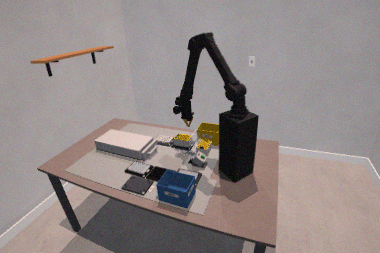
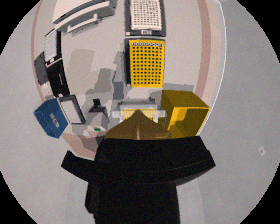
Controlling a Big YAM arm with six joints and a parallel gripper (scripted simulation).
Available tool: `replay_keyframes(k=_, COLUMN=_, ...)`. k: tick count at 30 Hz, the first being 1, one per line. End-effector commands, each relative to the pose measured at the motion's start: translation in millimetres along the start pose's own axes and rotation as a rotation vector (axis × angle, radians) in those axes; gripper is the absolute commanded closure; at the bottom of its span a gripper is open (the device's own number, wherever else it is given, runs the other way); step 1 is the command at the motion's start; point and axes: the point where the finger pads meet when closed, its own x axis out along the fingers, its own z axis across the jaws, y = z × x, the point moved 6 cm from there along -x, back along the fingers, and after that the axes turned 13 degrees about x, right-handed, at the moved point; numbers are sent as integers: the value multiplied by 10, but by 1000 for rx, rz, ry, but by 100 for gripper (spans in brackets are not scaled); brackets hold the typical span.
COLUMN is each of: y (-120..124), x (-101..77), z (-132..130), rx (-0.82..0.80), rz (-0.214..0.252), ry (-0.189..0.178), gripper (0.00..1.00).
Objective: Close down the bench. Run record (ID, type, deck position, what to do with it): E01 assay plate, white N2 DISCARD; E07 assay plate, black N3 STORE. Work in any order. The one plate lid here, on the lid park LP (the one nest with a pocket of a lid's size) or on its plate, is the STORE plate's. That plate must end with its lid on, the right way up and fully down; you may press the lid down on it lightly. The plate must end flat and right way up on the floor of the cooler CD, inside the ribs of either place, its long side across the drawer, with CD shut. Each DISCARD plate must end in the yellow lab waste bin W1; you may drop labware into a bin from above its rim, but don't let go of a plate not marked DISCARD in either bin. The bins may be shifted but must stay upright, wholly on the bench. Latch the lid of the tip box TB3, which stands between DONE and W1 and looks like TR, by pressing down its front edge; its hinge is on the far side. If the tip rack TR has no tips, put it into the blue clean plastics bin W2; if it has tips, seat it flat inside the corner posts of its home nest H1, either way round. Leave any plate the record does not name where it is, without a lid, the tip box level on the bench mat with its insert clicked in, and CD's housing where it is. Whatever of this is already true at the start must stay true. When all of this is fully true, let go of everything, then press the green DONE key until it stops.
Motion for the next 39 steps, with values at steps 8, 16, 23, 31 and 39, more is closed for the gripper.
replay_keyframes(k=8, y=-167, x=40, z=-42, rx=-19, rz=-39, ry=3, gripper=100)
replay_keyframes(k=16, y=-159, x=178, z=-41, rx=-19, rz=-37, ry=3, gripper=100)
replay_keyframes(k=23, y=-152, x=298, z=-41, rx=-18, rz=-36, ry=3, gripper=100)
replay_keyframes(k=31, y=-147, x=401, z=-40, rx=-18, rz=-35, ry=3, gripper=100)
replay_keyframes(k=39, y=-140, x=537, z=-40, rx=-18, rz=-34, ry=2, gripper=100)
